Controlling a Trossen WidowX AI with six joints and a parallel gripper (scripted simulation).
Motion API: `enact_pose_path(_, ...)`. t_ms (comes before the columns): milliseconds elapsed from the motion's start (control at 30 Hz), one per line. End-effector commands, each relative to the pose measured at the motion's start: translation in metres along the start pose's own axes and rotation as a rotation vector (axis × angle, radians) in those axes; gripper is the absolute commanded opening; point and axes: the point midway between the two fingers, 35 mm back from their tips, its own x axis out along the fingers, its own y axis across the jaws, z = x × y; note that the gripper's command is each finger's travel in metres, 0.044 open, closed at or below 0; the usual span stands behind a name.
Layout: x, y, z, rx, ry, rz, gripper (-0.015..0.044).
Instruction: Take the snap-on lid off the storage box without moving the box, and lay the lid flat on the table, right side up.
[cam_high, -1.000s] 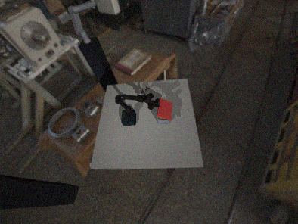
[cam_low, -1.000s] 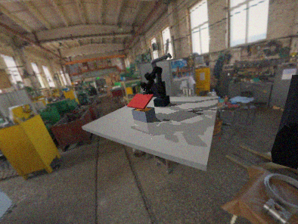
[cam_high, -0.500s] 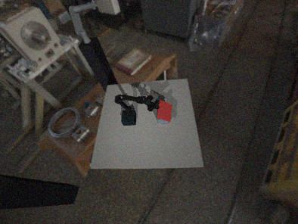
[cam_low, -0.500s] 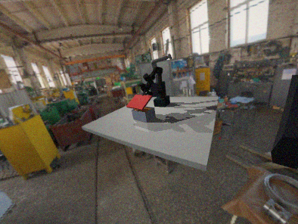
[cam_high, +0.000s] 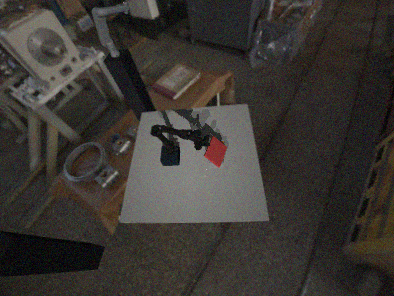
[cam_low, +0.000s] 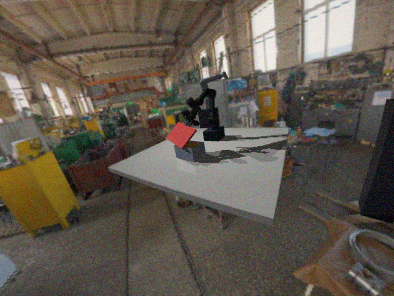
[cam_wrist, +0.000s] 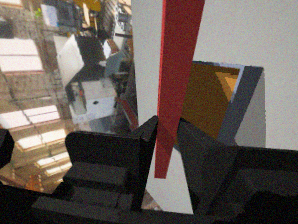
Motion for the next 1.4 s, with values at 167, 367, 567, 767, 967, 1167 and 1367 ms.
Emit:
enact_pose_path(167, -0.004, 0.002, 0.018, -0.007, -0.002, 0.014, 0.0000)
enact_pose_path(367, -0.004, 0.002, 0.030, -0.008, -0.002, 0.014, 0.0000)
enact_pose_path(567, -0.005, 0.001, 0.042, -0.009, -0.003, 0.014, 0.0000)
enact_pose_path(767, -0.006, 0.001, 0.054, -0.009, -0.003, 0.014, 0.0000)
enact_pose_path(967, -0.006, 0.001, 0.066, -0.010, -0.004, 0.014, 0.0000)
enact_pose_path(1167, -0.007, 0.000, 0.078, -0.011, -0.005, 0.014, 0.0000)
enact_pose_path(1367, -0.008, 0.000, 0.090, -0.012, -0.005, 0.014, 0.0000)
